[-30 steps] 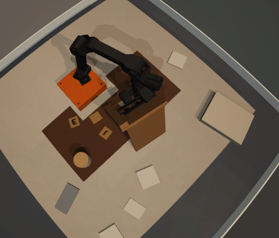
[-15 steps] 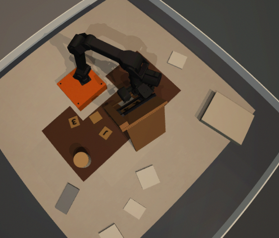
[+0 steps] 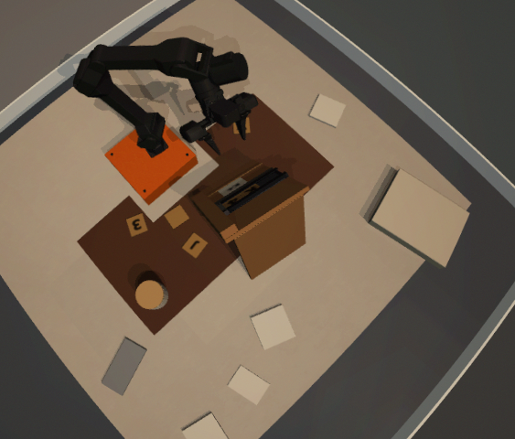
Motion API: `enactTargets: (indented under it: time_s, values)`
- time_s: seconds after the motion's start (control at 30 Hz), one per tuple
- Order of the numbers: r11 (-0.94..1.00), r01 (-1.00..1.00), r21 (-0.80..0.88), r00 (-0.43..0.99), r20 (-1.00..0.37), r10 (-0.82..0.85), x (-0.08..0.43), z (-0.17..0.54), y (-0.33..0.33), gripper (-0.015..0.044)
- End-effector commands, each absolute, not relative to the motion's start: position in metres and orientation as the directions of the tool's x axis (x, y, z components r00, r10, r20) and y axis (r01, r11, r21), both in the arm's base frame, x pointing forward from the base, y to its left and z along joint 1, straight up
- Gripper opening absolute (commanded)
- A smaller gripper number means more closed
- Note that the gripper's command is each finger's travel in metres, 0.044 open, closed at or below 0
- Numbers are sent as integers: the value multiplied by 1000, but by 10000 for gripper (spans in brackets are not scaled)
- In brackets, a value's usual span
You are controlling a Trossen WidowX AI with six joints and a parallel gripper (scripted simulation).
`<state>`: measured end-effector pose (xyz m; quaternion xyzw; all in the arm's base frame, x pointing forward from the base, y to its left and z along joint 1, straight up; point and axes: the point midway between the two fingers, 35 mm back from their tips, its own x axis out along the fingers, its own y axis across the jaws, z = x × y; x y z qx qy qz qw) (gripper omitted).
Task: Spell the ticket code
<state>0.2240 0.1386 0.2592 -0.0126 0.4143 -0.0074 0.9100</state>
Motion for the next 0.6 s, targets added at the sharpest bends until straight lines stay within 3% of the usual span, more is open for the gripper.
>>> enactTargets:
  time_s: [0.0, 0.57]
  values:
    - [1000, 22, 7, 759, -651, -12, 205, 274, 121, 440]
    - [1000, 22, 10, 764, -645, -11, 204, 275, 120, 440]
